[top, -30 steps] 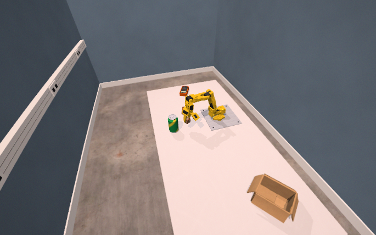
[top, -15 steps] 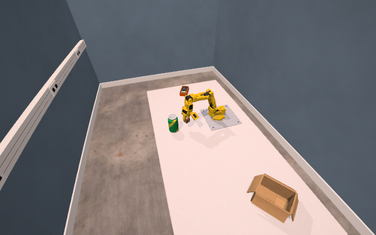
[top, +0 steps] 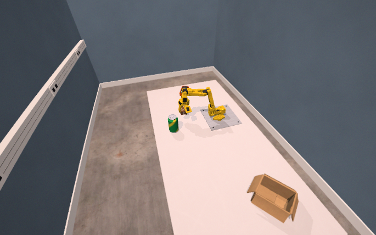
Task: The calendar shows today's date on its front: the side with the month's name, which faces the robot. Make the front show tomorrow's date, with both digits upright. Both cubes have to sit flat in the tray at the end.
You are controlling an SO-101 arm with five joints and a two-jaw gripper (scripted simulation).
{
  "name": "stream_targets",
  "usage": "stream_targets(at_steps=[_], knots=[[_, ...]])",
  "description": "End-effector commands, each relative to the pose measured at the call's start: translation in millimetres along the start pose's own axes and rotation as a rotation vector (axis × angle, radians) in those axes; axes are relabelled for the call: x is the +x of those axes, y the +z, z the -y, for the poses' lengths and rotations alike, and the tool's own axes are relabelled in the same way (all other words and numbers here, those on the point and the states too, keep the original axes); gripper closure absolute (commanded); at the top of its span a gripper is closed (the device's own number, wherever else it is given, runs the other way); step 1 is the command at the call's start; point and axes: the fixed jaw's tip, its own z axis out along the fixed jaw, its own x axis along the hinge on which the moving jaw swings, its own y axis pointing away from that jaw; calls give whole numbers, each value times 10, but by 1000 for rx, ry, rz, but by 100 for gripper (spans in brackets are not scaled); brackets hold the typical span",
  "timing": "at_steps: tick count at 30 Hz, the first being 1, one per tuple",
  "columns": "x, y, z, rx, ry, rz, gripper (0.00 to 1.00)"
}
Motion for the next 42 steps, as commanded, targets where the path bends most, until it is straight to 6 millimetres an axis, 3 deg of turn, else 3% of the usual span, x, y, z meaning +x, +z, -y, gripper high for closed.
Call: stream_targets(at_steps=[1,6,16,42], knots=[[349,-30,-137,5,165,-15,100],[681,-37,-355,-1,340,-29,100],[962,-49,-617,-6,510,-42,100],[992,40,-678,-45,538,-19,100]])
